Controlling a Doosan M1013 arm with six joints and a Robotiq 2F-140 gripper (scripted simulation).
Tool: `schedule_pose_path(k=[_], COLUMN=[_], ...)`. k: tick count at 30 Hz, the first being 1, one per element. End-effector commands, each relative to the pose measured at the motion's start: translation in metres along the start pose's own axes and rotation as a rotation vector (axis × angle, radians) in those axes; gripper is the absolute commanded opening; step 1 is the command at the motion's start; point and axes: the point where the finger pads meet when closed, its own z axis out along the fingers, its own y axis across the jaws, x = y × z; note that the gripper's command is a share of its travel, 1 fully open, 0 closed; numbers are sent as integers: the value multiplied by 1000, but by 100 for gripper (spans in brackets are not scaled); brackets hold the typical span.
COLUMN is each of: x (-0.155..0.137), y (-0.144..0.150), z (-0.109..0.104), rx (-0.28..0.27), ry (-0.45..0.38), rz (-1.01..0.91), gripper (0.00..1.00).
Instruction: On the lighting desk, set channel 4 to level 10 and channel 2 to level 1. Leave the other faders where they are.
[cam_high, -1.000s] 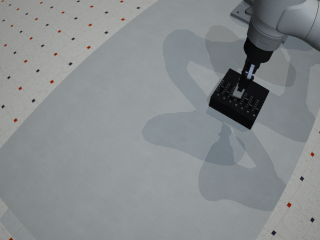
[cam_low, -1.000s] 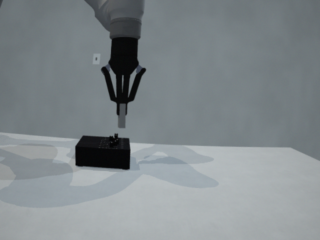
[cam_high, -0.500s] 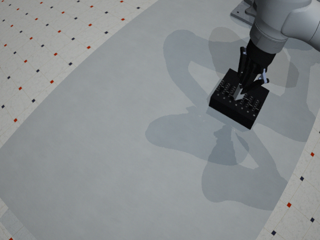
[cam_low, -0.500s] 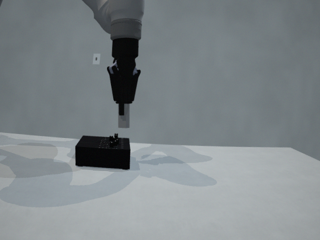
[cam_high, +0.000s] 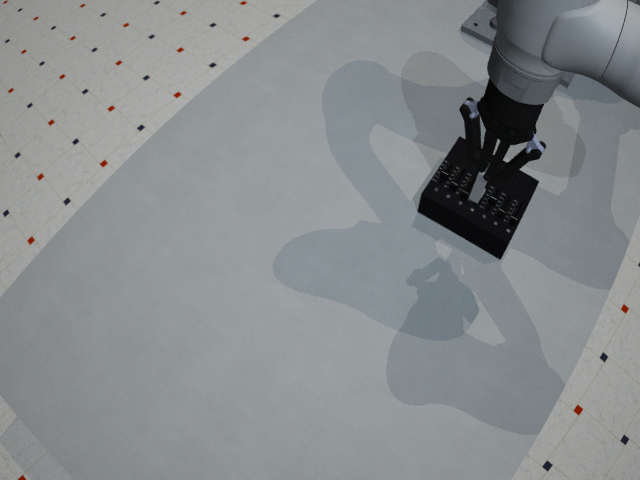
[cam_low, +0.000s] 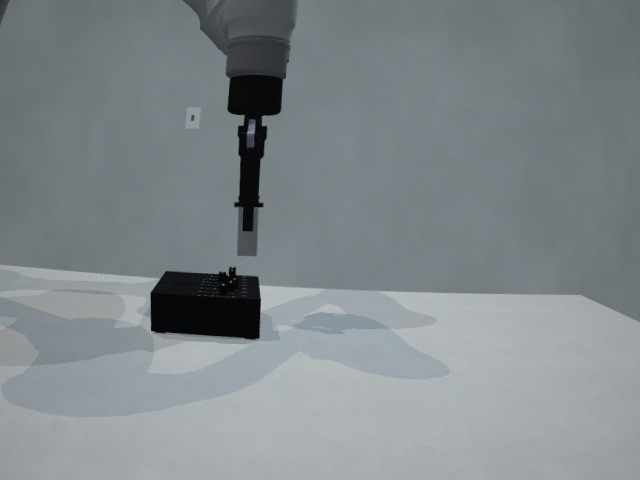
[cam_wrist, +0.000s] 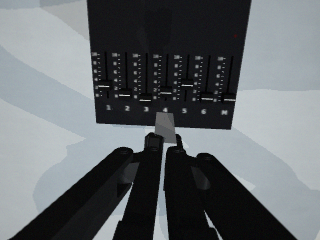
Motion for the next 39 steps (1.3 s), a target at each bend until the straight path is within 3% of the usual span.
schedule_pose_path(k=[1,39], x=[0,0], y=[0,0], z=[0,5], rx=[-29,-29], ry=[18,18], rz=[-48,-48], gripper=[10,10])
